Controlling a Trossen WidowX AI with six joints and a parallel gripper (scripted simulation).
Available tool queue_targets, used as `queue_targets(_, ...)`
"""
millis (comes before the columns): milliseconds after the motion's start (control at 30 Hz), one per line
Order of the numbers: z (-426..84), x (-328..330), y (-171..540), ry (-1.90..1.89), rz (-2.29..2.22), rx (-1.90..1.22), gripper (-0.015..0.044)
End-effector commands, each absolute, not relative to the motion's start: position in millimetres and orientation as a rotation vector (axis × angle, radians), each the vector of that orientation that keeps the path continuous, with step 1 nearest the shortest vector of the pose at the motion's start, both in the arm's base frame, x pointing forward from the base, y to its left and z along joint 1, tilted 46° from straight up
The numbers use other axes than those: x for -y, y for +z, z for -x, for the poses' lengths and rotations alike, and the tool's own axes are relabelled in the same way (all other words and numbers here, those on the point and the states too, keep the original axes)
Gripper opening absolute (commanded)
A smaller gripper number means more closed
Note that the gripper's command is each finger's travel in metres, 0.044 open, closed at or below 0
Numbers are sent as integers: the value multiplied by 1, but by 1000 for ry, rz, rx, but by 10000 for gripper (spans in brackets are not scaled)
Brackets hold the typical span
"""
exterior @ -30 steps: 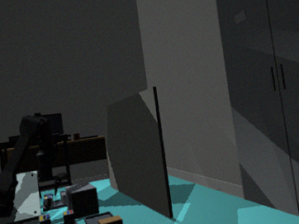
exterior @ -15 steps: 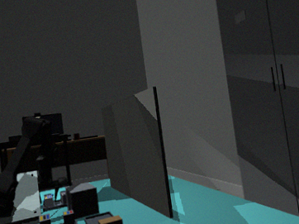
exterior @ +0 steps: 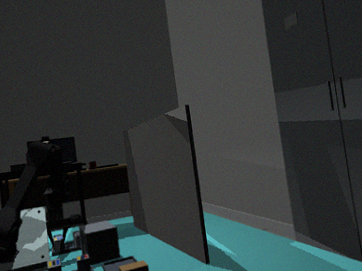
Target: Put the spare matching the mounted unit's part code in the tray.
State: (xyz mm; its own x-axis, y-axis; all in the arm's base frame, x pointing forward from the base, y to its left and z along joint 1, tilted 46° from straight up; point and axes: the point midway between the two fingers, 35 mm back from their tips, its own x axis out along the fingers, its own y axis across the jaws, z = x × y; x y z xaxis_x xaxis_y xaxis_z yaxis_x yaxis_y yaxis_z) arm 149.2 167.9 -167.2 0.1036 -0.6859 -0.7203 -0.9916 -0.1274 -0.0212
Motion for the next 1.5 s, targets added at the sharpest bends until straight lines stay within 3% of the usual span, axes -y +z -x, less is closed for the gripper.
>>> queue_targets(0, -149, -168, -167, 776, 1873, -1632, 70)
queue_targets(100, -149, -168, -167, 776, 1873, -1632, 0)
queue_targets(1467, -143, -252, -61, 786, 1877, -1627, 0)
